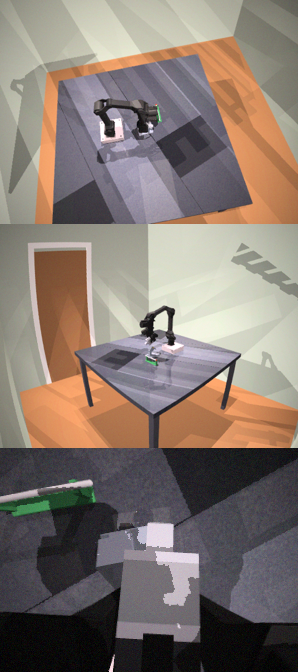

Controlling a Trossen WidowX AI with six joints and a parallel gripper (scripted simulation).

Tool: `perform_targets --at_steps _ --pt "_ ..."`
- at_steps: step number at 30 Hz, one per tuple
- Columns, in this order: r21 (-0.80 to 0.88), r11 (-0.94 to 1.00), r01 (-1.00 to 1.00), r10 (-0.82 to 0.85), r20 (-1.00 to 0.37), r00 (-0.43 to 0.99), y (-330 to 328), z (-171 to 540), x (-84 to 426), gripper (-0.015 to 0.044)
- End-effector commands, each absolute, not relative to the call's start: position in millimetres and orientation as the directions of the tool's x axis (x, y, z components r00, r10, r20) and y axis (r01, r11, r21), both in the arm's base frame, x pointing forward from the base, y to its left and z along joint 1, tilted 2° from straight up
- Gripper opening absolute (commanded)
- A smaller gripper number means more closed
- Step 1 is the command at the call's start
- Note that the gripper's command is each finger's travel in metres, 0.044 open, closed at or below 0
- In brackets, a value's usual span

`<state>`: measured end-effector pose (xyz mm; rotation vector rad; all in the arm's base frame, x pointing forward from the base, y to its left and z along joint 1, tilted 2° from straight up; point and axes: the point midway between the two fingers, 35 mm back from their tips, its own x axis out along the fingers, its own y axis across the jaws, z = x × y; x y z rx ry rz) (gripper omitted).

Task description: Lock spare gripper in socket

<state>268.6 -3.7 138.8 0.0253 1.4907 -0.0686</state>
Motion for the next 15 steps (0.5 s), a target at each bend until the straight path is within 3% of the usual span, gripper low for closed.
perform_targets --at_steps 1,15 --pt "-0.019 0.999 0.032 -0.020 -0.999 0.043 4 143 261 0.0000" --pt "-0.027 0.998 -0.061 -0.035 -0.991 -0.131 17 156 226 0.0000"
